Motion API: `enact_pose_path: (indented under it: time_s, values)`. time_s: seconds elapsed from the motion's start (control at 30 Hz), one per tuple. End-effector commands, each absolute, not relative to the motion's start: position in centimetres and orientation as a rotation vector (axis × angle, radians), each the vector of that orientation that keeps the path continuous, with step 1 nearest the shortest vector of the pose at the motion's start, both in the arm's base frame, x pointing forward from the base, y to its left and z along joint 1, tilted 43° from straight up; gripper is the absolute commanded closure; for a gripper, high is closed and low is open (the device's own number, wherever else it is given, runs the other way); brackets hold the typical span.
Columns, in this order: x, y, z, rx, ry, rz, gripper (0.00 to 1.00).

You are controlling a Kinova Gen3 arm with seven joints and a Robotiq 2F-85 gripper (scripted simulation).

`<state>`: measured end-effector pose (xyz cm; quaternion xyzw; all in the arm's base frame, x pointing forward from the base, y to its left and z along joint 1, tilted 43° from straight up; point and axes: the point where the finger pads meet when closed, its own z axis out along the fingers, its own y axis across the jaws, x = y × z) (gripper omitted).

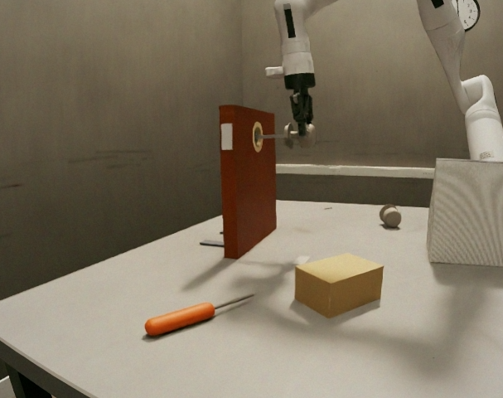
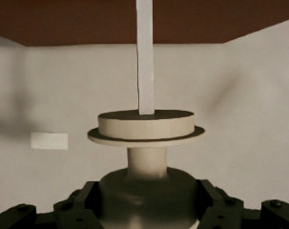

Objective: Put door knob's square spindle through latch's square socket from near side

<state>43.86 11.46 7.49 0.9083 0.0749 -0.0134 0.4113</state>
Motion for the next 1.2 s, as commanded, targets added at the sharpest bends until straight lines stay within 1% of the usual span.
enact_pose_path:
  time_s: [0.0,1.17]
  values:
    - [43.95,11.55,7.54,2.287,0.19,-0.032,0.37]
    - [44.52,11.65,7.51,2.287,0.19,-0.032,0.37]
